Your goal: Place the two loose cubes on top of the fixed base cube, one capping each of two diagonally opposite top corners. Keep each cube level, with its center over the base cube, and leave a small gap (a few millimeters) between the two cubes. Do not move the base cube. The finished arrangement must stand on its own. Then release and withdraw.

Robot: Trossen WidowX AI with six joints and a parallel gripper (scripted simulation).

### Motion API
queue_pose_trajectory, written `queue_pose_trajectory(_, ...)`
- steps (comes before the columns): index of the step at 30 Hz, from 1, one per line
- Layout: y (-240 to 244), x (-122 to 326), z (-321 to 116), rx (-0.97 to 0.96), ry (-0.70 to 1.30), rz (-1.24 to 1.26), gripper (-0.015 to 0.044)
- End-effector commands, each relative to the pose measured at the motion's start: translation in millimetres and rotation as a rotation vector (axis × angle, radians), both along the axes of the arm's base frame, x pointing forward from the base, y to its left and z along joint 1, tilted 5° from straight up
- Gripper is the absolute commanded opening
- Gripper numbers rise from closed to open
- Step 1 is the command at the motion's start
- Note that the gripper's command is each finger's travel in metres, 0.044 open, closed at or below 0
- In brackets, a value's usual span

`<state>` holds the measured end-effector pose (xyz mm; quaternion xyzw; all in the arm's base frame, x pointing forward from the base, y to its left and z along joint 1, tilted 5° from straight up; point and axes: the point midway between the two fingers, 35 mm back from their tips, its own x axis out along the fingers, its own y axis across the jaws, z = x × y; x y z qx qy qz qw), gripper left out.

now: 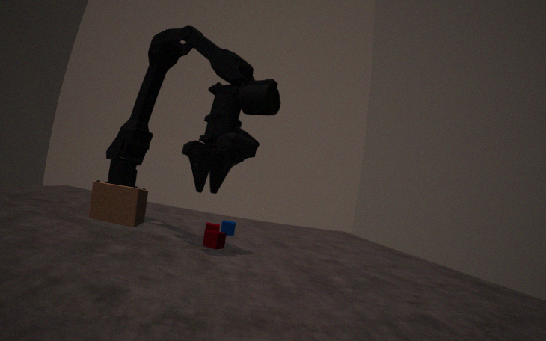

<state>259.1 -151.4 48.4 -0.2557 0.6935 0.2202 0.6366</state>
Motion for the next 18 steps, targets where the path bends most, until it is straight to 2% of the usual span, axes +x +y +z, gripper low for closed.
queue_pose_trajectory(1, 58.7, 18.6, 18.3, 0.148, -0.039, 0.46, 0.0265)
queue_pose_trajectory(14, 58.7, 18.6, 18.3, 0.148, -0.039, 0.46, 0.0265)
queue_pose_trajectory(18, 59.6, 19.8, -8.0, 0.148, -0.039, 0.46, 0.0265)
